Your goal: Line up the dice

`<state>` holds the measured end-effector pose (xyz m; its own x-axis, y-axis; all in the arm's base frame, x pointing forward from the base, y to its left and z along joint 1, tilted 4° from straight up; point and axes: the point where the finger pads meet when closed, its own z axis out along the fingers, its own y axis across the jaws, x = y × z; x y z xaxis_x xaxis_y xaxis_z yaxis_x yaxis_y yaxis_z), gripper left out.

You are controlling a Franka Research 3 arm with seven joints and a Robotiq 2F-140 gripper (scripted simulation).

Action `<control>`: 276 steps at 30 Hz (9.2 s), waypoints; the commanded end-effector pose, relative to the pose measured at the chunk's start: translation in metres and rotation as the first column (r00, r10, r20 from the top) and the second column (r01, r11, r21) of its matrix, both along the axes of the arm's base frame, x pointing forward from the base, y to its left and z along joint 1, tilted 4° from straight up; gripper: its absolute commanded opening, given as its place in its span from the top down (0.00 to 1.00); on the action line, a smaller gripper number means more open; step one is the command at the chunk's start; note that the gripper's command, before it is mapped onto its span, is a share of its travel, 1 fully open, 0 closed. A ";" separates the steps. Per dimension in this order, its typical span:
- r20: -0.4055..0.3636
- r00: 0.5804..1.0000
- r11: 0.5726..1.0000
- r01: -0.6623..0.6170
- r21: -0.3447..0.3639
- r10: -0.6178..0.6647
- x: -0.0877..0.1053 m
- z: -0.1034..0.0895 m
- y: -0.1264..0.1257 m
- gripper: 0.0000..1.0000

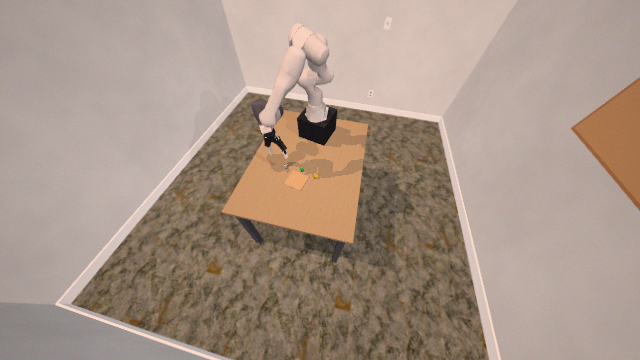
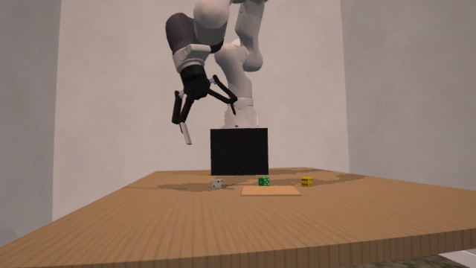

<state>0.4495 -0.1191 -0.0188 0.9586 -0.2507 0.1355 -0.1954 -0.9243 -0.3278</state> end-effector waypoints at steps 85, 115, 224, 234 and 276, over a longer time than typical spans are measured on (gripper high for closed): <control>-0.148 0.945 0.890 -0.326 -0.317 0.293 -0.025 -0.005 0.006 0.00; -0.148 0.944 0.890 -0.326 -0.317 0.293 -0.021 -0.092 0.005 0.00; -0.148 0.944 0.890 -0.326 -0.317 0.293 -0.036 -0.094 0.147 0.00; -0.148 0.944 0.890 -0.326 -0.317 0.293 -0.025 -0.094 0.195 0.00; -0.148 0.944 0.890 -0.326 -0.317 0.293 -0.009 -0.094 0.269 0.00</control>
<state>0.4405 0.1487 -0.1124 0.9912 0.1145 0.0665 0.1137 -0.9934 0.0158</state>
